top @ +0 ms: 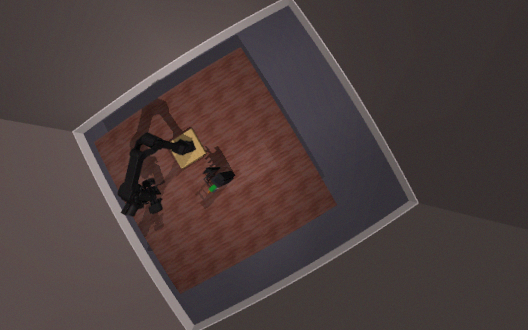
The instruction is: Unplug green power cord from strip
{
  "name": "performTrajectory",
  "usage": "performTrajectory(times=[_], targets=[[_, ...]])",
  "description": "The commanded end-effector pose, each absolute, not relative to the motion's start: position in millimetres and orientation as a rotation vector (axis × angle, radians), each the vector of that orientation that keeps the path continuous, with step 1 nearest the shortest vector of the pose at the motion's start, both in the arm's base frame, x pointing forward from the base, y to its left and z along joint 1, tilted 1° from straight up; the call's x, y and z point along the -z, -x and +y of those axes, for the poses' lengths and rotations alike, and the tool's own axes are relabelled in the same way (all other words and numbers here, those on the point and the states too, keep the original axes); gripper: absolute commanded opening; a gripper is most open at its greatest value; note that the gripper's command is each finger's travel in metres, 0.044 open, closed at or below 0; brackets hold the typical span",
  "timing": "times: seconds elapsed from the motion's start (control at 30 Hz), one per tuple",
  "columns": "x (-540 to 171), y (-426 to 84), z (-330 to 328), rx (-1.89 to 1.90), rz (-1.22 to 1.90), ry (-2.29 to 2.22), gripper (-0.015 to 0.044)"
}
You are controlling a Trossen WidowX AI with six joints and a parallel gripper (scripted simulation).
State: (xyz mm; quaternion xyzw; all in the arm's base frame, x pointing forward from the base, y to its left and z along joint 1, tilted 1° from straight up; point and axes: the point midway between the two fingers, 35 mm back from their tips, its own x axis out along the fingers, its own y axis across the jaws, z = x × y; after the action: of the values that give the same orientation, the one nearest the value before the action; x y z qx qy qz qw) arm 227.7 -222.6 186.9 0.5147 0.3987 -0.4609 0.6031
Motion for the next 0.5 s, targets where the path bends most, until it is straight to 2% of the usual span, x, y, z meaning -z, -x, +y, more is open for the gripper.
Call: performTrajectory(times=[0.0, 0.23, 0.47], targets=[[-179.3, -263.5, -185.2, 1.02, 1.009, -1.165, 0.016], [-168.1, -311.3, -90.7, 0.971, 1.162, -1.117, 0.016], [-158.0, -325.8, 6.3, 0.947, 1.279, -1.018, 0.016]])
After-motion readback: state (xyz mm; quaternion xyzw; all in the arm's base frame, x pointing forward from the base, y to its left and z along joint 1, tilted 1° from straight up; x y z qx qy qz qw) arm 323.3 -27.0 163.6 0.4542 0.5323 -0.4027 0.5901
